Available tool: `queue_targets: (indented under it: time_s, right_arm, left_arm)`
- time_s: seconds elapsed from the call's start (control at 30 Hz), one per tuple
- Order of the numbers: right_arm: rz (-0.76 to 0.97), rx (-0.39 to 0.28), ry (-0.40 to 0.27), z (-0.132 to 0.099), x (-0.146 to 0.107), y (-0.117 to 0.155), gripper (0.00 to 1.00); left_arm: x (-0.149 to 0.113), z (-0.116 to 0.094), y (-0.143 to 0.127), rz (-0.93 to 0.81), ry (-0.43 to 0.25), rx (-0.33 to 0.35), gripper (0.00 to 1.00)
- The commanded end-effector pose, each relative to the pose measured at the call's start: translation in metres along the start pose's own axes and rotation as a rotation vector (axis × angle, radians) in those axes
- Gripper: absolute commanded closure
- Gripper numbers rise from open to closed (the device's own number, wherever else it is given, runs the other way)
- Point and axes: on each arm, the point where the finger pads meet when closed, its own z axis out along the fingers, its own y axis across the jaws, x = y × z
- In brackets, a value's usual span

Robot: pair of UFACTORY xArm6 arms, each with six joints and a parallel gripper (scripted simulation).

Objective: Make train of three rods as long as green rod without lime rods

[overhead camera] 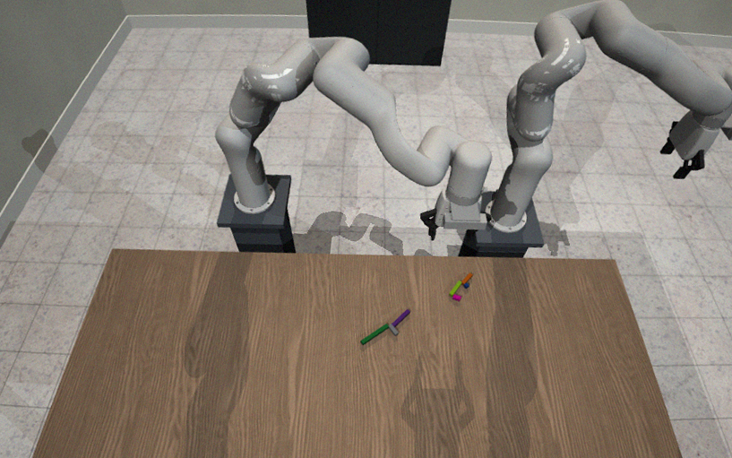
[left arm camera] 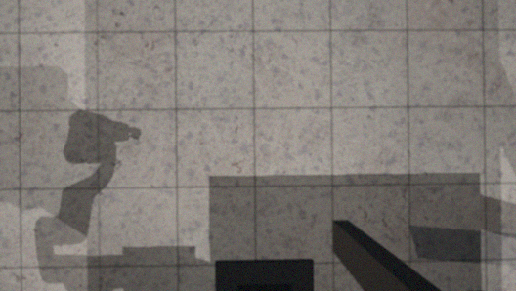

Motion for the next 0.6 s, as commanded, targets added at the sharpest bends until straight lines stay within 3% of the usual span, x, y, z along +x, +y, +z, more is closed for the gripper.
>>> queue_targets:
  time_s: [0.0,0.3,0.57]
  right_arm:
    - [0.0,0.006,0.002,-0.003,0.001,-0.001,0.0]
    - [0.061,0.006,0.002,-0.008,0.008,0.0,0.0]
    - [0.393,0.006,0.002,-0.038,0.045,0.009,0.0]
  left_arm:
    - [0.001,-0.002,0.0,0.0,0.004,0.0,0.0]
    - [0.001,-0.002,0.0,0.0,0.004,0.0,0.0]
    - [0.001,-0.002,0.0,0.0,0.004,0.0,0.0]
